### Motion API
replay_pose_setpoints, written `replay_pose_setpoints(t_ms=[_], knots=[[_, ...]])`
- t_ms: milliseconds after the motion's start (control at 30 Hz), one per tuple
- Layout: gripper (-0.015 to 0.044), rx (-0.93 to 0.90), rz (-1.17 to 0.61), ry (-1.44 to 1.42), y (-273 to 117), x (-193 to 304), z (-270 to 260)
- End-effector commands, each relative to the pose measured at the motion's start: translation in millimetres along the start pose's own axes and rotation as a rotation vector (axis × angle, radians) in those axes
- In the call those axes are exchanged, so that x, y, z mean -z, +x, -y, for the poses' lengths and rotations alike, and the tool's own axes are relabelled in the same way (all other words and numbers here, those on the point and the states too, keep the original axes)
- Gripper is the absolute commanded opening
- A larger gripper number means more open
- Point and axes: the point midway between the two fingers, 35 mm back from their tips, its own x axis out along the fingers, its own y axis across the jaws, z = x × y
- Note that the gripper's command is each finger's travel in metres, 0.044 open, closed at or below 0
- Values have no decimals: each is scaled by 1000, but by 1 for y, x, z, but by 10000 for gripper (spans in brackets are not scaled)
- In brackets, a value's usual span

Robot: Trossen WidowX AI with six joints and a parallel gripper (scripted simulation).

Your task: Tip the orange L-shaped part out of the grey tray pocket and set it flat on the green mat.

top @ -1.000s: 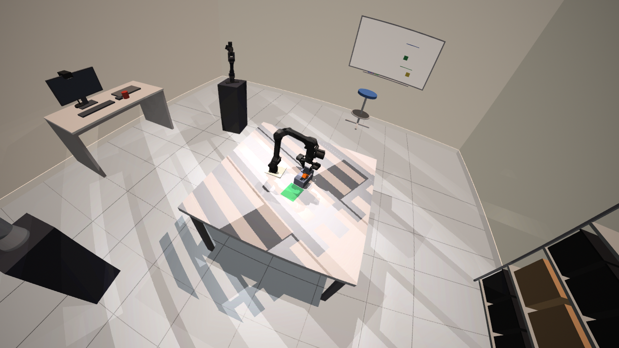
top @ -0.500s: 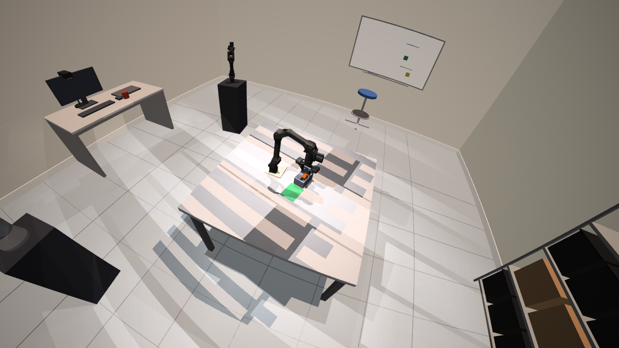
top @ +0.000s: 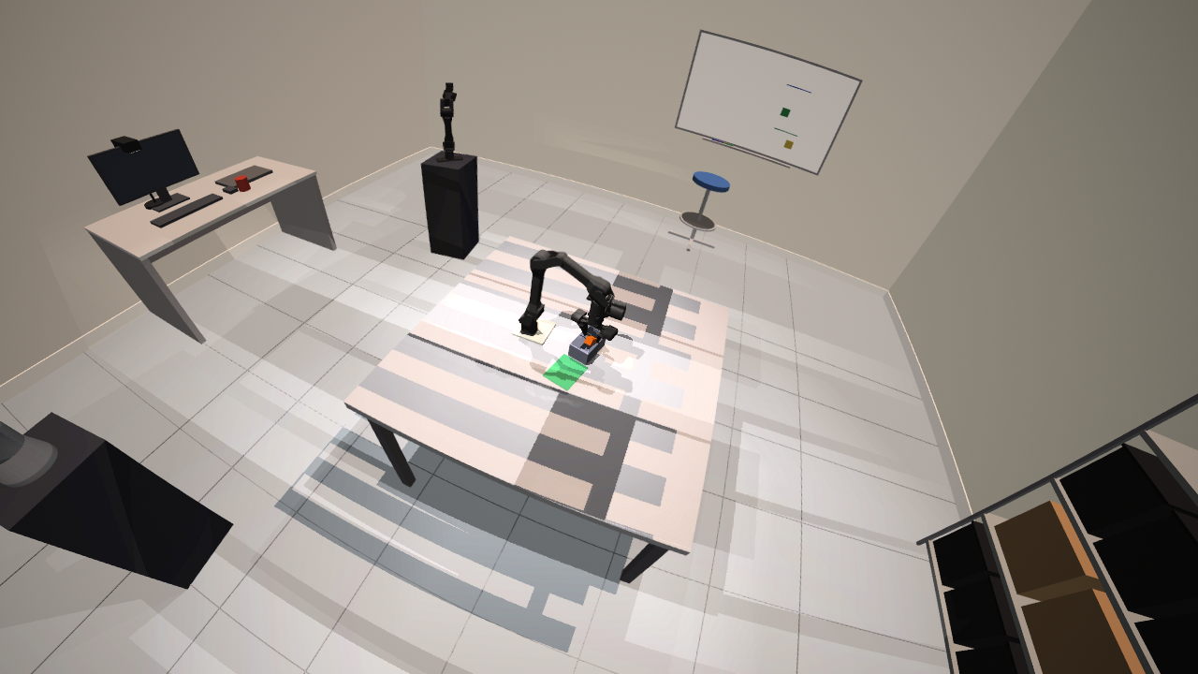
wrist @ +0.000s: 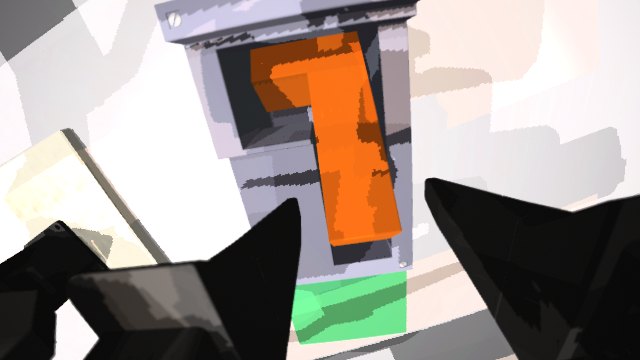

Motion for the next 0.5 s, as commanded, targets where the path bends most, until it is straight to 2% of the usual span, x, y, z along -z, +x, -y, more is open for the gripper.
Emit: replay_pose_setpoints(t_ms=[0,267,433,467], knots=[[280,0,-4,-2,6,0,0],[280,0,-4,-2,17,1,-1],[149,-1,0,-1,14,0,-1],[142,-1,0,-1,14,0,-1]])
